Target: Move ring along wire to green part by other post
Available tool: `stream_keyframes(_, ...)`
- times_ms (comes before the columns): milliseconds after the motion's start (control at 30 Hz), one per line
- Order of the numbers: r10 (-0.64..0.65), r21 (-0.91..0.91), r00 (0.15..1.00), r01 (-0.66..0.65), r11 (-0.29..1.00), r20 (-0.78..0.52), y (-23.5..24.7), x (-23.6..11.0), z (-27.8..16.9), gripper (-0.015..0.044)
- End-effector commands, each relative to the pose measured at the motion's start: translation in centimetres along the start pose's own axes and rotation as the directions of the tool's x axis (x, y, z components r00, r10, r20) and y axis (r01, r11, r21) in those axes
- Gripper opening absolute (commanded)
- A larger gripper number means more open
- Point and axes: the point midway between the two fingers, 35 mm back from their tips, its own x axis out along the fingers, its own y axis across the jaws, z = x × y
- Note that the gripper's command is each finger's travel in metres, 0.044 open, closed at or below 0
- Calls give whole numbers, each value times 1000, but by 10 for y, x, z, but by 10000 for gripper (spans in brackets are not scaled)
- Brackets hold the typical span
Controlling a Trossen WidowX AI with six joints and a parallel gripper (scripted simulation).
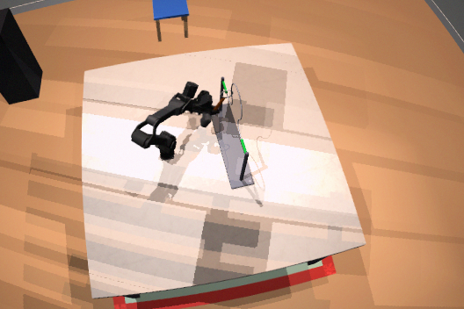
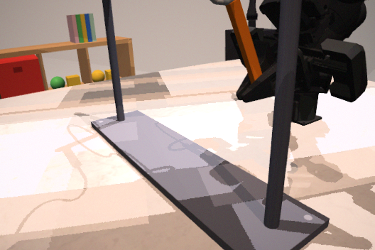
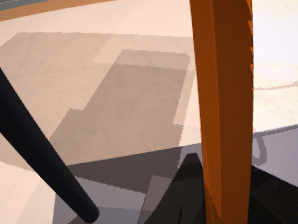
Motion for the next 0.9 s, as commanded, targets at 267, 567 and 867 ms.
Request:
stream_keyframes(267,-2,6,1000,2,1000,5,13,-1,1,-150)
stream_keyframes(567,-2,6,1000,2,1000,6,22,-3,1,-150)
stream_keyframes(867,-2,6,1000,2,1000,7,25,0,-3,-150)
